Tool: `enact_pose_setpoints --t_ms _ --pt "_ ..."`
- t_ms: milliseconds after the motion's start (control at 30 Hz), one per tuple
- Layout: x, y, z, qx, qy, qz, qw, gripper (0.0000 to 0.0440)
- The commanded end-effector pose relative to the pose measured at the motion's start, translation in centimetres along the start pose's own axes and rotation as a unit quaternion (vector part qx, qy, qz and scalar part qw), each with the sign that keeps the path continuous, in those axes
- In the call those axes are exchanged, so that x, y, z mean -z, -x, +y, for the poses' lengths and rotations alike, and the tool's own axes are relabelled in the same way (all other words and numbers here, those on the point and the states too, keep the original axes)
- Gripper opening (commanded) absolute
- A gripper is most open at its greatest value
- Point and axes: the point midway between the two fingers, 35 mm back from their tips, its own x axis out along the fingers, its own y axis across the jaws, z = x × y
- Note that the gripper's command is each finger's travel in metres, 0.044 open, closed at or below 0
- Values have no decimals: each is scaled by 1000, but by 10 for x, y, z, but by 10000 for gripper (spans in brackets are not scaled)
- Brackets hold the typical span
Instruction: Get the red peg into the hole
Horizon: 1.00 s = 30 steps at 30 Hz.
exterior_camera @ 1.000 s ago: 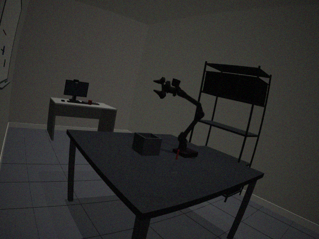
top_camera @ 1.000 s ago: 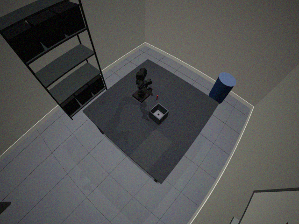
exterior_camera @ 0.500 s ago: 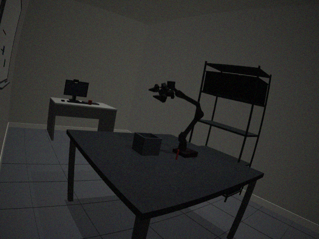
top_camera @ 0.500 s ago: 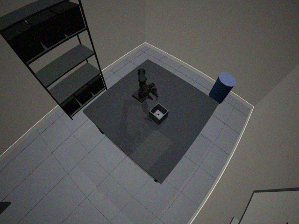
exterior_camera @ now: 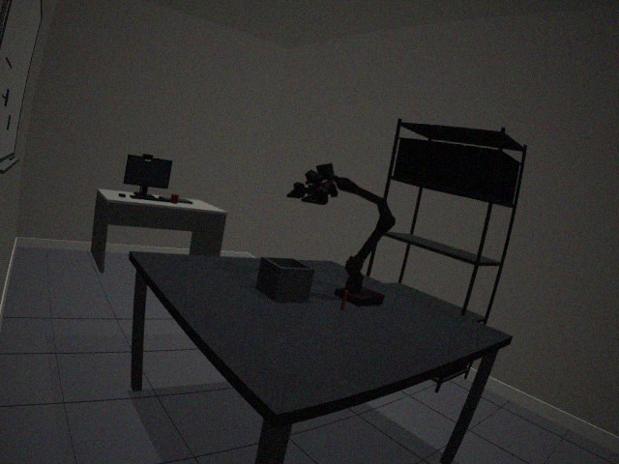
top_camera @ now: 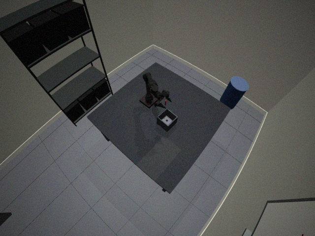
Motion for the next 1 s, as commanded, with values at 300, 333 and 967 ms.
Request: enact_pose_setpoints --t_ms 300,333,967 --pt "52 -20 56 -76 -179 117 974 440" --pt "56 -21 61 -80 -191 127 970 440" --pt "138 -14 145 -105 -381 355 848 440"
